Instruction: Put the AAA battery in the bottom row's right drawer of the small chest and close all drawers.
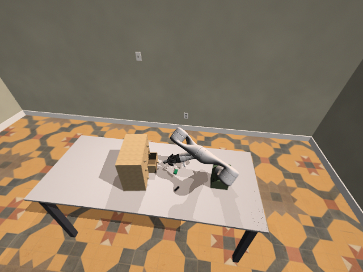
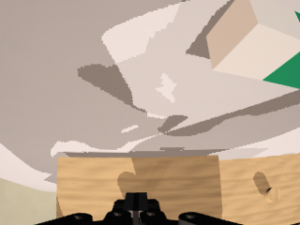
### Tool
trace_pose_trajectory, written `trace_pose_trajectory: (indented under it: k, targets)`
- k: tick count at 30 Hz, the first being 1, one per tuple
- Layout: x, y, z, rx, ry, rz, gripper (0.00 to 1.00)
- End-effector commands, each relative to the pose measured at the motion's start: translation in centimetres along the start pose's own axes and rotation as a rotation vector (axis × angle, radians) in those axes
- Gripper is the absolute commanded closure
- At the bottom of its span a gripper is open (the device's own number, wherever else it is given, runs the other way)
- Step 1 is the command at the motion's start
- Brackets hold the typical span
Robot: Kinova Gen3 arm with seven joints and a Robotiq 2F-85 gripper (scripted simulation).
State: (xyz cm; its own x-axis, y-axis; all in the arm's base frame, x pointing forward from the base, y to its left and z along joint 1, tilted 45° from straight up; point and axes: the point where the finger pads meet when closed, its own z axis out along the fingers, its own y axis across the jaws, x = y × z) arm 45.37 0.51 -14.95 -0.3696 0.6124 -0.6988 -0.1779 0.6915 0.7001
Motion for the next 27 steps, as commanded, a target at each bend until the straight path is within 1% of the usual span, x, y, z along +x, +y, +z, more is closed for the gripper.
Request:
trace_pose_trajectory:
  k: [1, 10, 24, 27]
  targets:
    - [-0.2, 0.0, 0.2, -0.001, -0.002, -0.003, 1.0]
    - [-0.4, 0.0, 0.8, -0.001, -0.002, -0.003, 1.0]
    - [-1.2, 0.0, 2.7, -0.001, -0.002, -0.003, 1.0]
    - [-1.2, 0.0, 2.9, -0.001, -0.002, -0.003, 1.0]
